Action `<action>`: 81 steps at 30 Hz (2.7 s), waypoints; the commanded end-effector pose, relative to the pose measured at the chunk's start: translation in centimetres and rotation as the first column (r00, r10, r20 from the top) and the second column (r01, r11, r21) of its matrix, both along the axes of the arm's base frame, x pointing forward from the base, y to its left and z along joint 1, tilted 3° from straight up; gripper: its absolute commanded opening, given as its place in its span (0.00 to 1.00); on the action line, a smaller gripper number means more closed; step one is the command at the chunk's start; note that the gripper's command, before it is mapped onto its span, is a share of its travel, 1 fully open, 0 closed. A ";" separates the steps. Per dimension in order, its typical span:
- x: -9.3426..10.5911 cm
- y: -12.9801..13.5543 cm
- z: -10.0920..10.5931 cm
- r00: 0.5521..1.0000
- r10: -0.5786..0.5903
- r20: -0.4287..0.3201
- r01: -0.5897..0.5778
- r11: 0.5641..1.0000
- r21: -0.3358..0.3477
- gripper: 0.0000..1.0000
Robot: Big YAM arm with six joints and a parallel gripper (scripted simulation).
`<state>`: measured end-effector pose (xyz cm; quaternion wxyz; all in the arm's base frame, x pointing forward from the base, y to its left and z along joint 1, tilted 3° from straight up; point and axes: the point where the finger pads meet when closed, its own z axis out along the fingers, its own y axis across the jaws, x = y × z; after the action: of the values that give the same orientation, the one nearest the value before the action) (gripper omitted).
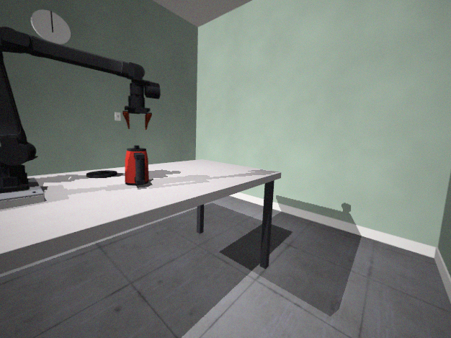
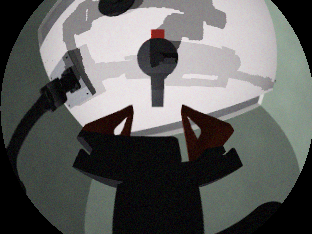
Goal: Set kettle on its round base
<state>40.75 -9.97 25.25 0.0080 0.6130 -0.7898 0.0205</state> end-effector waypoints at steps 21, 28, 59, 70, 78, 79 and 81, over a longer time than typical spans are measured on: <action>0.2 -1.0 -9.5 1.000 -0.004 0.002 0.004 1.000 0.001 0.74; 0.2 -0.9 -10.9 1.000 -0.004 0.002 0.004 1.000 0.002 0.74; 0.1 -1.0 -10.1 1.000 -0.006 0.023 0.006 1.000 -0.005 0.74; 0.1 -1.0 -10.1 1.000 -0.006 0.023 0.006 1.000 -0.005 0.74; 0.1 -1.0 -10.1 1.000 -0.006 0.023 0.006 1.000 -0.005 0.74; 0.1 -1.0 -10.1 1.000 -0.006 0.023 0.006 1.000 -0.005 0.74; 0.1 -1.0 -10.1 1.000 -0.006 0.023 0.006 1.000 -0.005 0.74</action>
<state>40.82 -10.40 14.64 0.0088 0.6129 -0.7899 0.0190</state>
